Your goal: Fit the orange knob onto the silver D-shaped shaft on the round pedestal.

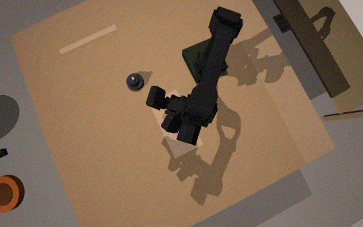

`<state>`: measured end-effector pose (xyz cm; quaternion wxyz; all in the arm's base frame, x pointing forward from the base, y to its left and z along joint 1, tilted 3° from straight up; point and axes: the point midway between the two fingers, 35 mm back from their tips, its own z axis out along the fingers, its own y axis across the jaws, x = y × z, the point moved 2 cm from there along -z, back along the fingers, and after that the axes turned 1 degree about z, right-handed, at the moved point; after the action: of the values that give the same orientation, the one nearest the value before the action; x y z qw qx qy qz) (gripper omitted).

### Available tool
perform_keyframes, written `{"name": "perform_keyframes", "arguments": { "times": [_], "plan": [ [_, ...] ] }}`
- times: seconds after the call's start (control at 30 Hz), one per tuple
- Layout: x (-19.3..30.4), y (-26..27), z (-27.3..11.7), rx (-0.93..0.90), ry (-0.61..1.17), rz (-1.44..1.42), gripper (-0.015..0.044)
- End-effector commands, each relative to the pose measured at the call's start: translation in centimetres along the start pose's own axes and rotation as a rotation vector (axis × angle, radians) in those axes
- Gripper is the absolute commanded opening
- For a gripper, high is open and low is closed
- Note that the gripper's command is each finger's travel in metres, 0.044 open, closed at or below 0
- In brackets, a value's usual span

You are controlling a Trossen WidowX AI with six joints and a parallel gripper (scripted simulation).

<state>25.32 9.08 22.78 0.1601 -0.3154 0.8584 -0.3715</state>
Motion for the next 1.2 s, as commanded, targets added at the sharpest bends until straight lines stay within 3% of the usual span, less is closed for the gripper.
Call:
{"name": "perform_keyframes", "arguments": {
  "times": [0.0, 0.53, 1.17],
  "plan": [
    [-0.33, -0.42, -0.41, 0.061, -0.005, 0.004, 0.0000],
    [-0.32, 0.25, -0.31, 0.181, -0.006, 0.004, 0.0000],
    [-0.26, 0.13, -0.42, 0.146, -0.009, 0.009, 0.0000]
  ]
}}
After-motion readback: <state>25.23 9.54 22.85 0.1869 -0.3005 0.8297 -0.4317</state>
